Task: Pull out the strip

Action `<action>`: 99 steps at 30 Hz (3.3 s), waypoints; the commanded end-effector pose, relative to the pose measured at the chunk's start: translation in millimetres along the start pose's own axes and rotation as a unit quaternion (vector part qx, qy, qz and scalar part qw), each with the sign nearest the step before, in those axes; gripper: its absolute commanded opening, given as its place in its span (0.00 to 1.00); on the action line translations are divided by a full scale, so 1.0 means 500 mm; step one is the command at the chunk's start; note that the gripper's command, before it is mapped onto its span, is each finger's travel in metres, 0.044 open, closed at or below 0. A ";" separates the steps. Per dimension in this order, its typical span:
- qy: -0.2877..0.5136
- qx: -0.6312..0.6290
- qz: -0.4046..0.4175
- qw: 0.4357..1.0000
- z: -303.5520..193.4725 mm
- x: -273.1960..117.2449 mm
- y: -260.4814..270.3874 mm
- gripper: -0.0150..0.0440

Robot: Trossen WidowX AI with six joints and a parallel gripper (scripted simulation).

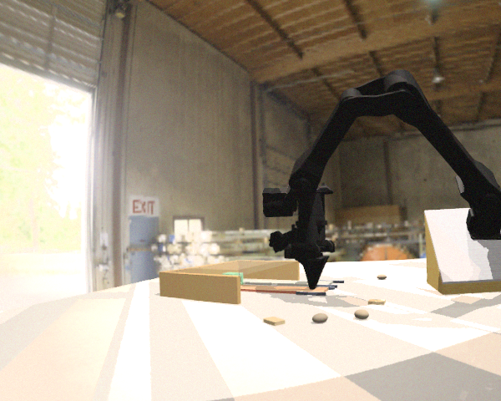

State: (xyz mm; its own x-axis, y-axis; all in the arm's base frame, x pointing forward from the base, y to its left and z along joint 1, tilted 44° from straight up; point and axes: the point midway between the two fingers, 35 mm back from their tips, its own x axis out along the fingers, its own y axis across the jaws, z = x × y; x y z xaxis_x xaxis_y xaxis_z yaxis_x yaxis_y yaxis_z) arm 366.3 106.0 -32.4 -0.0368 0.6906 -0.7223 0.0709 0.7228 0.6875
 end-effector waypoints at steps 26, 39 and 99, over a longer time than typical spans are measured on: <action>0.009 0.007 0.001 1.000 -0.101 0.010 0.001 0.25; 0.009 0.007 0.001 1.000 -0.139 0.010 0.002 0.25; 0.011 0.008 0.001 1.000 -0.309 0.007 0.008 0.25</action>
State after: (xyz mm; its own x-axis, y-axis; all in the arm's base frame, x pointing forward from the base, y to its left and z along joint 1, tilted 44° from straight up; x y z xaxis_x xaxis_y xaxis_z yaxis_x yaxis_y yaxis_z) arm 227.7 112.5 -17.7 -0.0285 0.6903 -0.7230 0.0737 0.7228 0.6872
